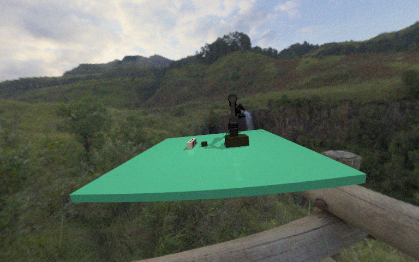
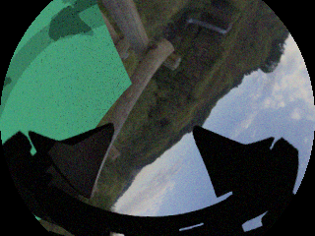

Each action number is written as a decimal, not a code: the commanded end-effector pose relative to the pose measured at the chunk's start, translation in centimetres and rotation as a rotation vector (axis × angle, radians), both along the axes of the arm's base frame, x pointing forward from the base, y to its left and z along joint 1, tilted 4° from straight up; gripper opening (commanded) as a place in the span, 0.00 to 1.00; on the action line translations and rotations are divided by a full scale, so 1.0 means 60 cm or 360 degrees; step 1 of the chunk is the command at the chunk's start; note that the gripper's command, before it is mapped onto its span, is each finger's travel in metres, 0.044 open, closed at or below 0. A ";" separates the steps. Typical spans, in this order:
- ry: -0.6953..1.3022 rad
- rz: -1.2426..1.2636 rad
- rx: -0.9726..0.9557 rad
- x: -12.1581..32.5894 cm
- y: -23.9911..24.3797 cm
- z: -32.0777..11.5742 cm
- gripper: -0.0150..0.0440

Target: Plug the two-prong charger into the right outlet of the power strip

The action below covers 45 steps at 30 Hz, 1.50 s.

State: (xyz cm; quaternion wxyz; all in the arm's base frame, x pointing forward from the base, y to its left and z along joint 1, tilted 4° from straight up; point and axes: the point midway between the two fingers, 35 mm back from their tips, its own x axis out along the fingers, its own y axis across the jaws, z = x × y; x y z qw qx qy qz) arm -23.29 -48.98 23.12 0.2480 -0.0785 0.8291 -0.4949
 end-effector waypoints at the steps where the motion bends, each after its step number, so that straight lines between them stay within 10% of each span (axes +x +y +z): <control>1: -0.0083 0.0098 -0.0016 0.054 -0.014 -0.020 1.00; 45: -0.0778 0.0792 0.0129 0.525 0.037 -0.165 1.00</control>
